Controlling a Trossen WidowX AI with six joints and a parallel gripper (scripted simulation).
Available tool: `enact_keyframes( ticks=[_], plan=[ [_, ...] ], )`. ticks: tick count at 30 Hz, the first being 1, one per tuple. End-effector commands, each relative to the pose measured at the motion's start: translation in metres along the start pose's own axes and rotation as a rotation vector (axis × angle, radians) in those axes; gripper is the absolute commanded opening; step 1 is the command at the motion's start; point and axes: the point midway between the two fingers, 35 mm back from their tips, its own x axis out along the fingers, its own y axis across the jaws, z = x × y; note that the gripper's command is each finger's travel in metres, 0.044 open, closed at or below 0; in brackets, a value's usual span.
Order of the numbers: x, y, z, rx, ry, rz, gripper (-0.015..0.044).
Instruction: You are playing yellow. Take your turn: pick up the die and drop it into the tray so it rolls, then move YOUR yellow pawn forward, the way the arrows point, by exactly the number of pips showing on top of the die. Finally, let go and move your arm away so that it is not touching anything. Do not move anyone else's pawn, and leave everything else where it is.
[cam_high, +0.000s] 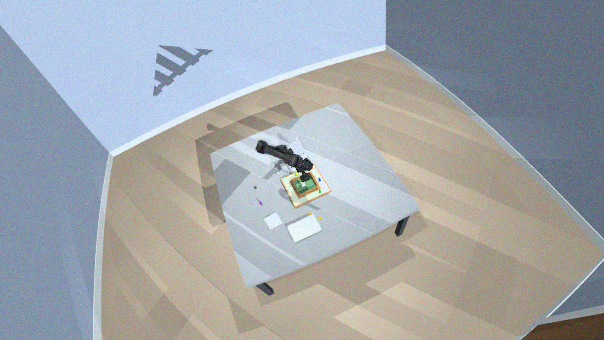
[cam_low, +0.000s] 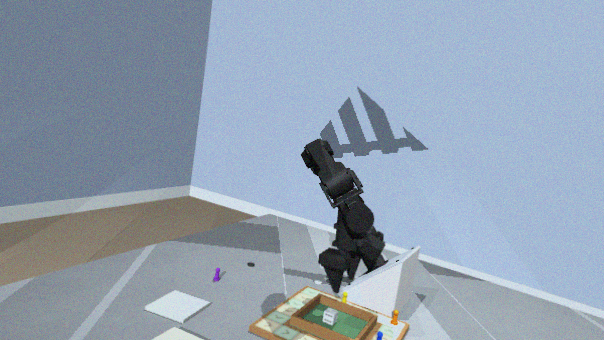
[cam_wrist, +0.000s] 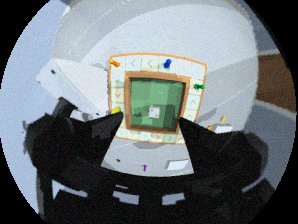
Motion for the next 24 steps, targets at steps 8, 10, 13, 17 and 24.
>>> enact_keyframes(
  ticks=[8, 10, 13, 17, 24],
  plan=[
    [0.003, 0.022, -0.005, 0.414, 0.014, -0.008, 0.0282],
    [0.005, 0.032, -0.007, 0.599, 0.019, -0.014, 0.023],
    [0.009, 0.047, -0.01, 0.877, 0.025, -0.025, 0.02],
    [0.014, 0.067, -0.014, 1.246, 0.029, -0.043, 0.02],
    [0.023, 0.09, -0.019, 1.596, 0.029, -0.069, 0.02]
  ],
)
